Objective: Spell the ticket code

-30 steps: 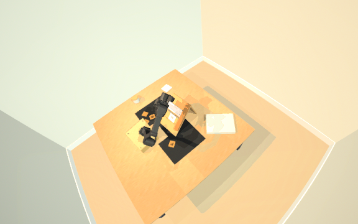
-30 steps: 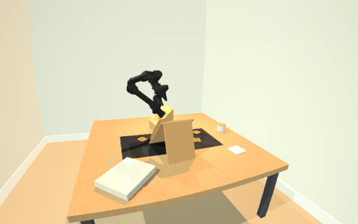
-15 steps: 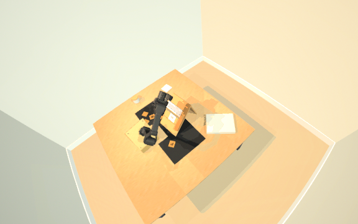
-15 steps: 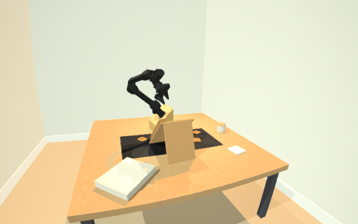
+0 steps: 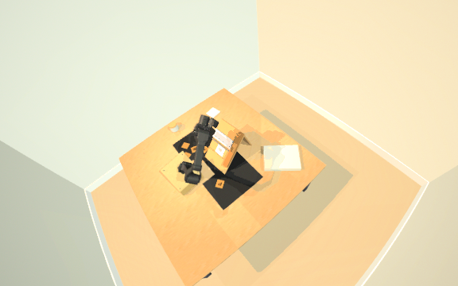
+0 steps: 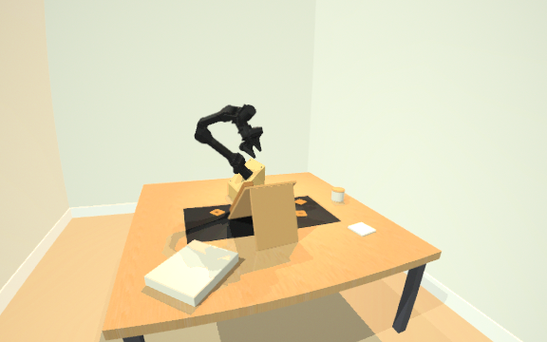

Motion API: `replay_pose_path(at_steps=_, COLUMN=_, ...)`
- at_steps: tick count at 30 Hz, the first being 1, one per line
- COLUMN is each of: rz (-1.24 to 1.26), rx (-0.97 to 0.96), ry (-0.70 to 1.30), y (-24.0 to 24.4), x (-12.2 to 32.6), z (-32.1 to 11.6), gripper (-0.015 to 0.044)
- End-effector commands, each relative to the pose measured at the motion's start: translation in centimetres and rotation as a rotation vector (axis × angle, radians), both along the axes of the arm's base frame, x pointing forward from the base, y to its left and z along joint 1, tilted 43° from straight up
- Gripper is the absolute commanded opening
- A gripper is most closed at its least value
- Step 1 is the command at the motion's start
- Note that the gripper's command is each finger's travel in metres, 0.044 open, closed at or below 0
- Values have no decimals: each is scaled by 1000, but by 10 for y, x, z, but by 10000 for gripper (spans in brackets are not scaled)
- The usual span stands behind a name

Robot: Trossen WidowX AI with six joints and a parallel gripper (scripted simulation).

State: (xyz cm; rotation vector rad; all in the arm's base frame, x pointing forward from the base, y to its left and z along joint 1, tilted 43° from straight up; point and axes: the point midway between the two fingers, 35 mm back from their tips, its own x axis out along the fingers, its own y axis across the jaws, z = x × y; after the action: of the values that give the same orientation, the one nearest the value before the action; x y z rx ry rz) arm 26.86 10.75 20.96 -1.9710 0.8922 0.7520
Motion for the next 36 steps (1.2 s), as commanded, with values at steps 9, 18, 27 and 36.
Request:
replay_pose_path(at_steps=9, rz=-120, rx=-54, ry=154, y=10, x=34, z=-115, gripper=340)
replay_pose_path(at_steps=18, rz=-266, rx=-154, ry=255, y=-6, x=36, z=-232, gripper=340)
replay_pose_path(at_steps=27, rz=-382, rx=-302, ry=396, y=-54, x=-2, z=-322, gripper=340)
replay_pose_path(at_steps=36, rz=-385, rx=-311, ry=411, y=-57, x=-6, z=-326, gripper=340)
